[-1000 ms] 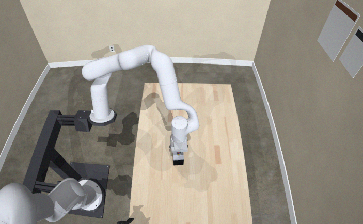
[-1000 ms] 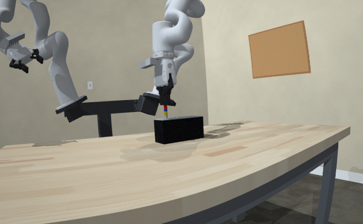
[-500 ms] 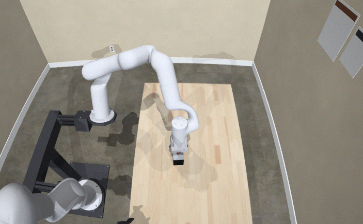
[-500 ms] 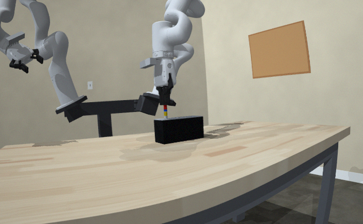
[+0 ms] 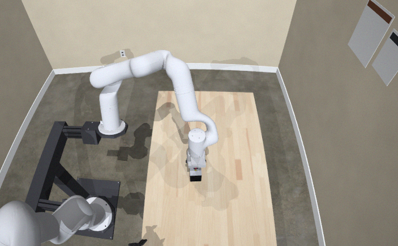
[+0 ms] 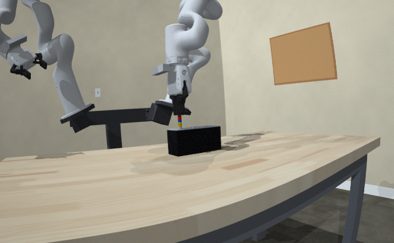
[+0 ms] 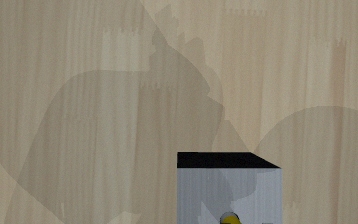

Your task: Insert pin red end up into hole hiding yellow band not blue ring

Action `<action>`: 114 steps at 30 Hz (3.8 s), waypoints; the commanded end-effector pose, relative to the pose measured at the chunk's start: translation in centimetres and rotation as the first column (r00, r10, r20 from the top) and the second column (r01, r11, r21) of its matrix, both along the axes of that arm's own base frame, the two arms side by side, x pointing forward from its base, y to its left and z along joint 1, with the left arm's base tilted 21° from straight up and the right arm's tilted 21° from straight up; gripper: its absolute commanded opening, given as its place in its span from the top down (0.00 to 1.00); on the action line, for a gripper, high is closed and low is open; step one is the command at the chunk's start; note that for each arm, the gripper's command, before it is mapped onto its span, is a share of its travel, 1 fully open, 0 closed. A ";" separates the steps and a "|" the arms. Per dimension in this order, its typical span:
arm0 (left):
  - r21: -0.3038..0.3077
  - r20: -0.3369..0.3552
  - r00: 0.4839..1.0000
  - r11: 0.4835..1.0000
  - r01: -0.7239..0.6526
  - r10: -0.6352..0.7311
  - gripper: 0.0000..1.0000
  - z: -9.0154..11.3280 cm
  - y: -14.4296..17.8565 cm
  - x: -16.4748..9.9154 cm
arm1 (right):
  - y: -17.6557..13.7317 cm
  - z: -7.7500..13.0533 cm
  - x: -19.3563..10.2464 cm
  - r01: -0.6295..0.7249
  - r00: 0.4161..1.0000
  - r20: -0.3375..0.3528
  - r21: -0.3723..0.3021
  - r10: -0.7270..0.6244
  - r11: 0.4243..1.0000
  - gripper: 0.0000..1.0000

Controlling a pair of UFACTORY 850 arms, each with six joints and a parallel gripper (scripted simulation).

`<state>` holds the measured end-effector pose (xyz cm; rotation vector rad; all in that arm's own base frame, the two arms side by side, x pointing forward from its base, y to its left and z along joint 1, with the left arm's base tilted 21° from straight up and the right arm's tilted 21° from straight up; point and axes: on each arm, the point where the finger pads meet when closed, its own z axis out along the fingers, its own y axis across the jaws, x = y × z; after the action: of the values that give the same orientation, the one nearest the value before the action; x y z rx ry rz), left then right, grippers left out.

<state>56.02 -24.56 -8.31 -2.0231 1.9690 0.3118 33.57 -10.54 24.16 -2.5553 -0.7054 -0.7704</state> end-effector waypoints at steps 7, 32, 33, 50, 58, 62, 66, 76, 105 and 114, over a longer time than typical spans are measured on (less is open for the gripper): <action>-0.002 0.003 1.000 1.000 0.001 -0.001 1.00 0.1 -0.1 0.1 | 0.0 0.1 0.0 0.000 1.000 0.001 -0.001 0.000 1.000 0.00; -0.002 0.003 1.000 1.000 0.001 -0.001 1.00 -0.2 0.1 0.1 | 0.0 0.1 0.0 0.000 1.000 0.001 -0.001 0.000 1.000 0.00; -0.002 0.003 1.000 1.000 0.001 -0.001 1.00 -0.2 0.1 0.1 | 0.0 0.1 0.0 0.000 1.000 0.001 -0.001 0.000 1.000 0.00; -0.002 0.003 1.000 1.000 0.001 -0.001 1.00 -0.3 0.0 0.1 | 0.0 0.1 0.0 0.000 1.000 0.001 -0.001 0.000 1.000 0.00; -0.002 0.003 1.000 1.000 0.001 -0.001 1.00 -0.3 0.0 0.1 | 0.0 0.1 0.0 0.000 1.000 0.001 -0.001 0.000 1.000 0.00; -0.001 0.002 1.000 1.000 0.000 0.000 1.00 -0.7 0.2 0.1 | 0.0 0.1 0.0 0.000 1.000 0.001 -0.001 0.000 1.000 0.00; -0.001 0.002 1.000 1.000 0.000 0.000 1.00 -0.7 0.2 0.1 | 0.0 0.1 0.0 0.000 1.000 0.001 -0.001 0.000 1.000 0.00; -0.001 0.002 1.000 1.000 0.000 0.000 1.00 -0.7 0.2 0.1 | 0.0 0.1 0.0 0.000 1.000 0.001 -0.001 0.000 1.000 0.00; -0.001 0.002 1.000 1.000 0.000 0.000 1.00 -1.0 0.3 0.2 | 0.0 0.1 0.0 0.000 1.000 0.001 -0.001 0.000 1.000 0.00; -0.001 0.002 1.000 1.000 0.000 0.000 1.00 -1.0 0.4 0.1 | 0.0 0.1 0.0 0.000 1.000 0.001 -0.001 0.000 1.000 0.00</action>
<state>56.07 -24.14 -9.42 -2.0231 1.9688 0.3112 33.57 -10.54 24.16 -2.5553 -0.7054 -0.7704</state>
